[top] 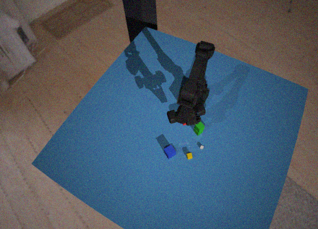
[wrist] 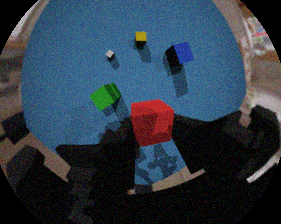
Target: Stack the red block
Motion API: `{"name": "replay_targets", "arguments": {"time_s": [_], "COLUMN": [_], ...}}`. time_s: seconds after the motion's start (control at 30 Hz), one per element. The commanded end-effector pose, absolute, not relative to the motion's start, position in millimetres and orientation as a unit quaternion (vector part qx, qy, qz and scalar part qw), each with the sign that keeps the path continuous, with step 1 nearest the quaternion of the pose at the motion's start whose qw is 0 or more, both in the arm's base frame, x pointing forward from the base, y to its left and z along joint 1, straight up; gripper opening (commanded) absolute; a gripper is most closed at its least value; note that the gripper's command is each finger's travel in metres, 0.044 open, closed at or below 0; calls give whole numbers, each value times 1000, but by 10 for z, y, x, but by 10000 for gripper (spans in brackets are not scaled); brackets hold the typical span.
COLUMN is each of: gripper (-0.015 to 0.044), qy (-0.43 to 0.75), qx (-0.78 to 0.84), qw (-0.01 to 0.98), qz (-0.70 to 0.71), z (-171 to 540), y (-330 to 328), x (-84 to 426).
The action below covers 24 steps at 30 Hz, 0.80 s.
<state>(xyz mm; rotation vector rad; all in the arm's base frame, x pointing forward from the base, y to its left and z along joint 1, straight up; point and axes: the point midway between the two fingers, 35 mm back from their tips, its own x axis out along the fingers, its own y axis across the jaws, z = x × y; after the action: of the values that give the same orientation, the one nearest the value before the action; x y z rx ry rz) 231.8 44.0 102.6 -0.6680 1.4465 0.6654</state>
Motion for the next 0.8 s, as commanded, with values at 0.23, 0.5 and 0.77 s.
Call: {"name": "replay_targets", "arguments": {"time_s": [0.23, 0.5, 0.77], "gripper": [0, 0, 0], "qy": [635, 636, 636], "qx": [-292, -291, -290], "qw": [652, 651, 651], "qz": [294, 295, 295], "z": [1038, 1035, 923], "y": [843, 1096, 1136], "x": [2104, 1917, 1878]}}
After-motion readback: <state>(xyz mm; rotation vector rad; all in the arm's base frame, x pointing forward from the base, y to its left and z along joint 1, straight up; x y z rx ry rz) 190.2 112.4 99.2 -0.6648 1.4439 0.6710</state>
